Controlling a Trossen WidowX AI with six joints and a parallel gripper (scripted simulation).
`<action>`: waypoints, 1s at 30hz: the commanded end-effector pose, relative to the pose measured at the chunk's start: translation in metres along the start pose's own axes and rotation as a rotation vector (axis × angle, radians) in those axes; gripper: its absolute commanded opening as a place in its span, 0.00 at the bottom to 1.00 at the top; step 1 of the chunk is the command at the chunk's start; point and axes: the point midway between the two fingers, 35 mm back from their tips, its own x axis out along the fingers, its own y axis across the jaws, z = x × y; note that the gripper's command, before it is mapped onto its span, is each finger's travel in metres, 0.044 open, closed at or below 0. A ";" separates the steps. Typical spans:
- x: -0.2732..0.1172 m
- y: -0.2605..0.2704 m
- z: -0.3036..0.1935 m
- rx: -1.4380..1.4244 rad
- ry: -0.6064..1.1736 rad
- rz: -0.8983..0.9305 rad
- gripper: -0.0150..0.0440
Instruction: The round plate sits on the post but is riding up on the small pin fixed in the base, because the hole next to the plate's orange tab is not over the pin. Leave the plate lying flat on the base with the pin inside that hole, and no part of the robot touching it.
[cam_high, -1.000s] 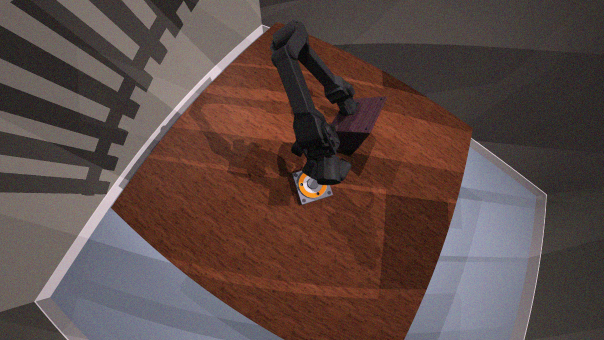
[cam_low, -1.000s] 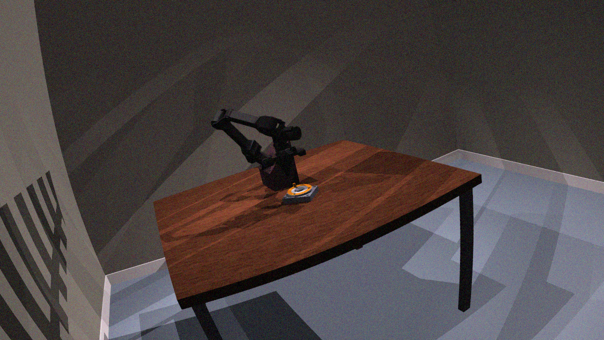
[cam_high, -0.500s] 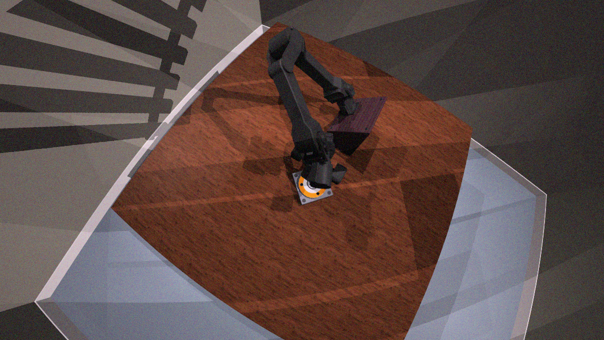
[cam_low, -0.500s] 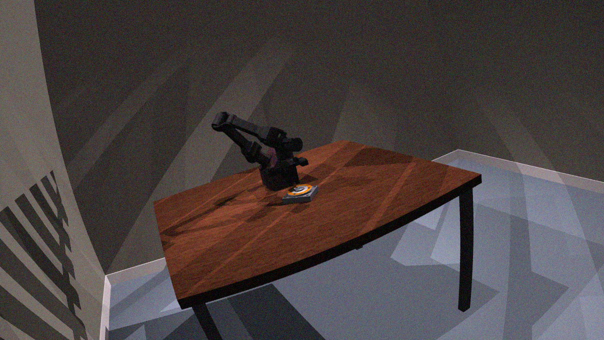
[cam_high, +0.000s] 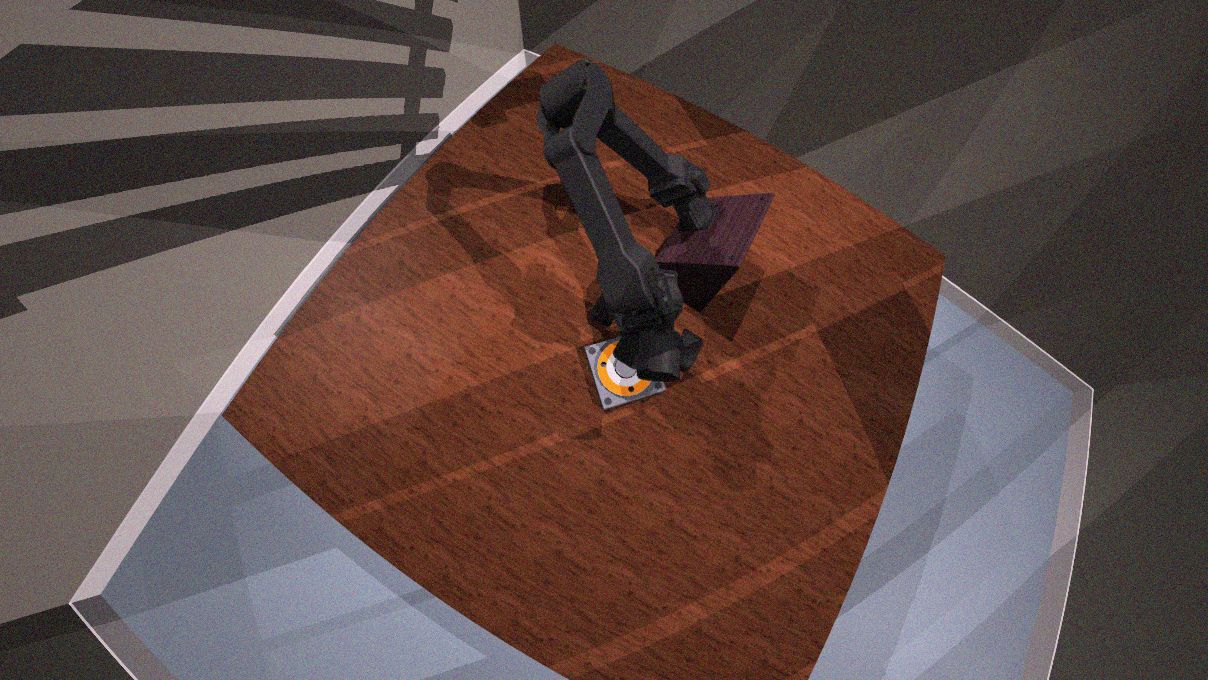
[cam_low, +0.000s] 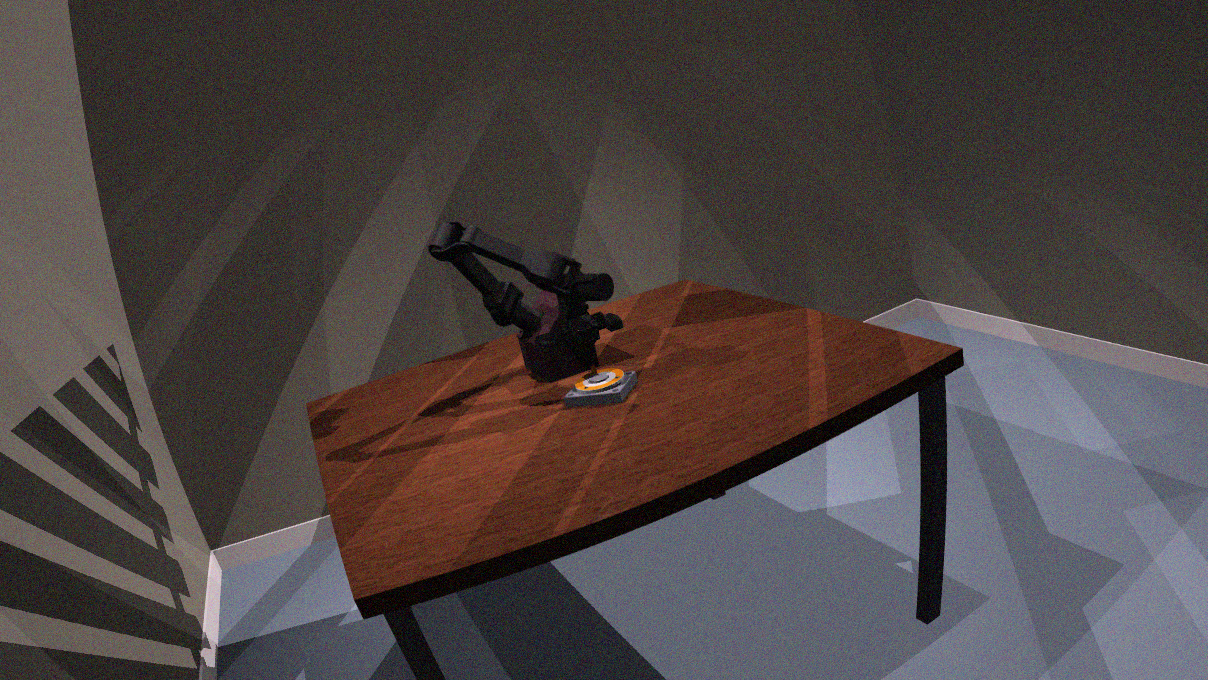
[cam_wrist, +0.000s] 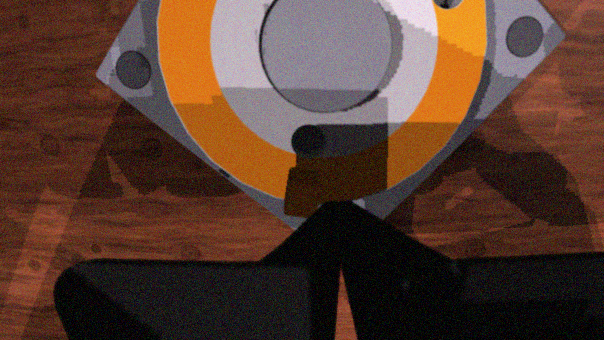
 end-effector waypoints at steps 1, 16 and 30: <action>0.000 0.007 0.001 0.004 -0.001 0.006 0.25; -0.001 0.021 0.005 0.004 -0.001 0.007 0.25; -0.024 0.025 0.006 0.004 -0.001 0.009 0.25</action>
